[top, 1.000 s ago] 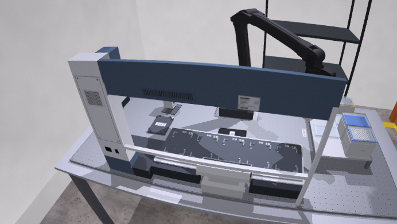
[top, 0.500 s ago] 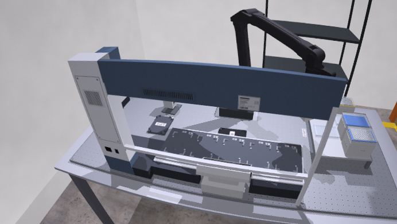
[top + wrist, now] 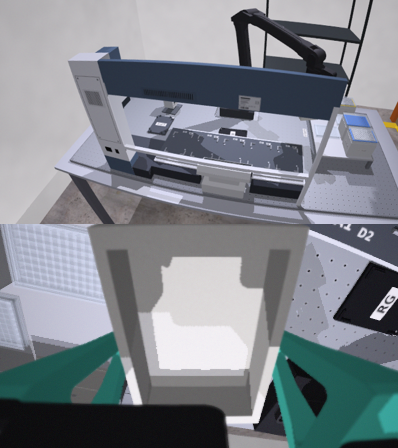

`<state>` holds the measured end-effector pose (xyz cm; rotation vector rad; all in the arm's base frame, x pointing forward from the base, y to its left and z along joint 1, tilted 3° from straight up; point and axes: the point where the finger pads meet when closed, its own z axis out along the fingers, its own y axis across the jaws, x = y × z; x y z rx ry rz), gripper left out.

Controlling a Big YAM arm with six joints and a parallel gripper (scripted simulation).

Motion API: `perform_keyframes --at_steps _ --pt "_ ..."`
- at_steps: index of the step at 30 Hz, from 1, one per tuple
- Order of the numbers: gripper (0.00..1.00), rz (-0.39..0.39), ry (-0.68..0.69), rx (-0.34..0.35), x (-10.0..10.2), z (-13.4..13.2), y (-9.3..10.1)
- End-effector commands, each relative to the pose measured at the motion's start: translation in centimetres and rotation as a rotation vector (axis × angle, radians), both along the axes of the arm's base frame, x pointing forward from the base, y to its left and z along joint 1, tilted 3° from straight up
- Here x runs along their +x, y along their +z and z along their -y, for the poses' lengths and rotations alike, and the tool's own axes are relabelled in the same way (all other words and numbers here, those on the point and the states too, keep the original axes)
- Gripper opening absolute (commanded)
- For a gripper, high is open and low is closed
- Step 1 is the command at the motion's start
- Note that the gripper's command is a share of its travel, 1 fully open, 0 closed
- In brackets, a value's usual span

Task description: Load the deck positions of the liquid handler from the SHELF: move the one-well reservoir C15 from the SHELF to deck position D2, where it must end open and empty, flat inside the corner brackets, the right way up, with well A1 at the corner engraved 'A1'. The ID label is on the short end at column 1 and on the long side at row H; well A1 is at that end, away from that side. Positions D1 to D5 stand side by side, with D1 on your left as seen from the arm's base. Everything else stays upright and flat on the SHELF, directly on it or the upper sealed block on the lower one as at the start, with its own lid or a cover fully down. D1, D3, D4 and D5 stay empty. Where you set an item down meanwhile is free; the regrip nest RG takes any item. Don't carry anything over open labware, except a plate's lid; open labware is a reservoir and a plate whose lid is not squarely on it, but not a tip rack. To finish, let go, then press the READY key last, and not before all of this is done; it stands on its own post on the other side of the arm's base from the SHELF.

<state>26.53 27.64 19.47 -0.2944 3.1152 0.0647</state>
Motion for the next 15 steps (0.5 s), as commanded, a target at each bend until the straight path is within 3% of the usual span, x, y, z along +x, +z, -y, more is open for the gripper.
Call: perform_keyframes --at_steps 1,15 --pt "0.0 0.044 -0.113 0.051 0.91 -1.2 2.34" --pt "0.0 0.031 -0.298 0.056 0.9 -1.2 2.32"
